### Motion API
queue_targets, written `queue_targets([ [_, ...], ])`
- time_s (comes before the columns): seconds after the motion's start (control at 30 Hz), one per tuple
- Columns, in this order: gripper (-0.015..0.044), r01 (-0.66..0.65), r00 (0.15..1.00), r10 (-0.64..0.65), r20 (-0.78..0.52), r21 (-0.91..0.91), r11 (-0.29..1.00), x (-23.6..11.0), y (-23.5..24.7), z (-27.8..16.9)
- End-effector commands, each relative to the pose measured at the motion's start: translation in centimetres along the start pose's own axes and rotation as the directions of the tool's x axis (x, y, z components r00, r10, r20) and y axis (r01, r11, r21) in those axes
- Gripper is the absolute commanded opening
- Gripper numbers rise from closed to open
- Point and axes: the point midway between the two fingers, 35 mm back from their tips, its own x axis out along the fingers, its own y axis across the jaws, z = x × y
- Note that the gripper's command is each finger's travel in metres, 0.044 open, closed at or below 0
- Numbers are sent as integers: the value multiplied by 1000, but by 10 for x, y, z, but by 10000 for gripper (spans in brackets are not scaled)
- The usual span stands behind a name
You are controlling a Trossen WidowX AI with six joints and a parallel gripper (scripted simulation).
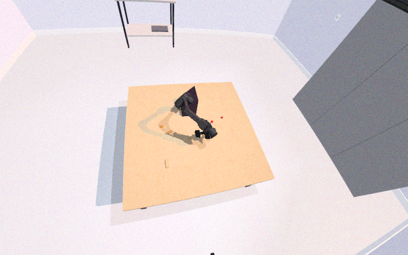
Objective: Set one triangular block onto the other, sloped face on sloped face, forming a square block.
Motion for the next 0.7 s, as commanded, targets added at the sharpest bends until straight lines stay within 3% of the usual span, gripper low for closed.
queue_targets([
  [0.0,440,10,1000,-10,-12,-14,1000,10,1,-5],
  [0.67,440,11,1000,-11,-12,-14,1000,43,2,-6],
])
